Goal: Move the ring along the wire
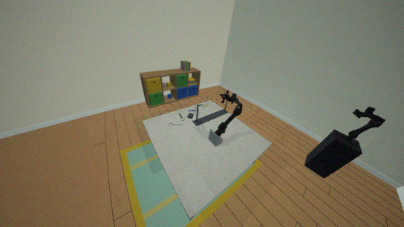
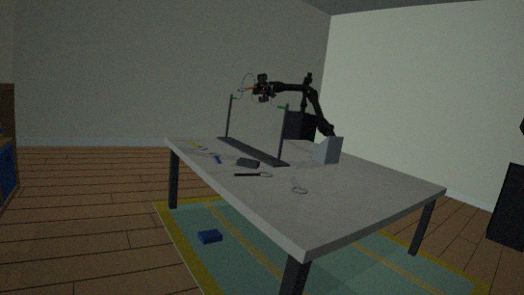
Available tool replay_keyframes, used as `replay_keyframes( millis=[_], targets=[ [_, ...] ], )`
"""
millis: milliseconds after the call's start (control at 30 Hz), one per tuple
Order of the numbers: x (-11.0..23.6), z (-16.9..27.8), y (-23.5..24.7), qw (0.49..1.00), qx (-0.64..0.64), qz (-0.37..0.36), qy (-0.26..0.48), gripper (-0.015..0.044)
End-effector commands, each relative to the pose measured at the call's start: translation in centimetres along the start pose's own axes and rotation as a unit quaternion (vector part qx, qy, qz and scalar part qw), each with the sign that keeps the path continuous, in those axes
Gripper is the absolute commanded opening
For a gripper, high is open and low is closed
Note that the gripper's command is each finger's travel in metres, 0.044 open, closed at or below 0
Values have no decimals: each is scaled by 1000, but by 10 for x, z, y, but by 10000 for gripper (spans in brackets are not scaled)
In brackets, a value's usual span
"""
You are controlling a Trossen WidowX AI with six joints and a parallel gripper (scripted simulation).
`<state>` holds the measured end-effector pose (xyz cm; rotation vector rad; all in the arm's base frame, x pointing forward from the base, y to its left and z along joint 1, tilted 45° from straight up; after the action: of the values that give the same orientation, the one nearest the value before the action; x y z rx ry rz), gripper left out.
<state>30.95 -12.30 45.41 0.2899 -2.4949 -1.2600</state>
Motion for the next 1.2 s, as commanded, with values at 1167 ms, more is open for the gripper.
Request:
replay_keyframes(
  millis=[1167],
  targets=[
    [0, -2, 2, 981, 166, 96, 22, -150]
  ],
)
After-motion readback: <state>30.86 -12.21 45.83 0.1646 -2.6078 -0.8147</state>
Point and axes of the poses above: the point midway between the two fingers, 35 mm back from their tips, its own x axis back along the fingers, its own y axis across the jaws, z = x × y, the point moved 4 cm from there along x, back along the fingers, and after that the axes turned 11 degrees about x, right-handed, at the moved point
